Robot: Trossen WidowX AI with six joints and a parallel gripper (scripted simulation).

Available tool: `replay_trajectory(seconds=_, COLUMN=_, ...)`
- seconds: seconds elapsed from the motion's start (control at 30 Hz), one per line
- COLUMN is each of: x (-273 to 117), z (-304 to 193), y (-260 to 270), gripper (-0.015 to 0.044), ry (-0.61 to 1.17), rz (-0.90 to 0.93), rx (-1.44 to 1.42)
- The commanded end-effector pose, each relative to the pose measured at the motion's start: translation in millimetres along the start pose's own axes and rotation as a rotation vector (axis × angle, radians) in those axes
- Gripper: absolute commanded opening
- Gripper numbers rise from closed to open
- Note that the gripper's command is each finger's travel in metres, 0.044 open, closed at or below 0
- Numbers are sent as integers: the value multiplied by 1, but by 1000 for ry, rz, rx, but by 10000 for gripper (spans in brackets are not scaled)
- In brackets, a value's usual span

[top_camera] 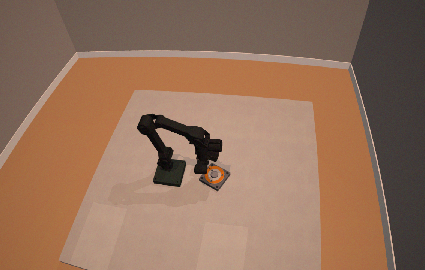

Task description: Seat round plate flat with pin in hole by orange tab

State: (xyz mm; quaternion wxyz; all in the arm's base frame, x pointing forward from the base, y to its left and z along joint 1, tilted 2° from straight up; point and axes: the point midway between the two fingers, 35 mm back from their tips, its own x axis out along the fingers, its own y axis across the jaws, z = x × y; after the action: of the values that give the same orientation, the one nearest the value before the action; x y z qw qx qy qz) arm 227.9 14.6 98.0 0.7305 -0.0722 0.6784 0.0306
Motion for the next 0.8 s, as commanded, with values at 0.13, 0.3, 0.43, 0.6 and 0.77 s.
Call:
replay_trajectory(seconds=0.13, x=1, z=3, y=17, gripper=0, ry=44, rz=31, rx=35)
replay_trajectory(seconds=0.3, x=21, z=3, y=18, gripper=0, ry=43, rz=31, rx=35)
replay_trajectory(seconds=0.43, x=41, z=2, y=20, gripper=0, ry=44, rz=31, rx=35)
replay_trajectory(seconds=0.6, x=48, z=2, y=21, gripper=0, ry=44, rz=31, rx=35)
replay_trajectory(seconds=0.77, x=48, z=6, y=25, gripper=0, ry=43, rz=31, rx=35)
